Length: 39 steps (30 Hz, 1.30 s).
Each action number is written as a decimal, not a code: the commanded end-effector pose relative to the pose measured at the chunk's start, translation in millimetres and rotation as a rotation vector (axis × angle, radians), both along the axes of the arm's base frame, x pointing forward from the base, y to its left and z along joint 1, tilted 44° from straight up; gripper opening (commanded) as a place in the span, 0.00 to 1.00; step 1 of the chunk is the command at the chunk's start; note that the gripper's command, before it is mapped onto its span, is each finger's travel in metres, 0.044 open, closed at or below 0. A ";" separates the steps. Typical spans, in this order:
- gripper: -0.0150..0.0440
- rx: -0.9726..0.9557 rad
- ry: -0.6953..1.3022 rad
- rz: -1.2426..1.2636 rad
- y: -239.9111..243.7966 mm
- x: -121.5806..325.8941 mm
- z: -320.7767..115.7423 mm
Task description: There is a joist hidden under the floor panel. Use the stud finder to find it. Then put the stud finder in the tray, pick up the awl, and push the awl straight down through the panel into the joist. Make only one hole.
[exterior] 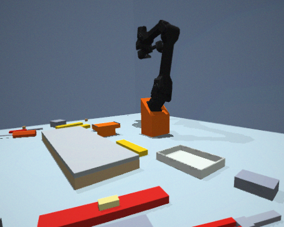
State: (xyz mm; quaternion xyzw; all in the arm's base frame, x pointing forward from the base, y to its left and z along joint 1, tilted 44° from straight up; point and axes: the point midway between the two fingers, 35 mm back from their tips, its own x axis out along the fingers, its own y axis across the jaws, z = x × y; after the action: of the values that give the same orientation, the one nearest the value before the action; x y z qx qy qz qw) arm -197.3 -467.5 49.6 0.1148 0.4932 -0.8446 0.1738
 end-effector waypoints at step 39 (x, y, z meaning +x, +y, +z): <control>1.00 1.737 -0.968 1.490 343.5 407.4 -162.1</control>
State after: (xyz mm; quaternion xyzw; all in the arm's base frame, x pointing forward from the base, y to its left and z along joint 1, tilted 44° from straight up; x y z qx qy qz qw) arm 201.7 -185.0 -119.8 0.1546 0.7369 0.0840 0.6527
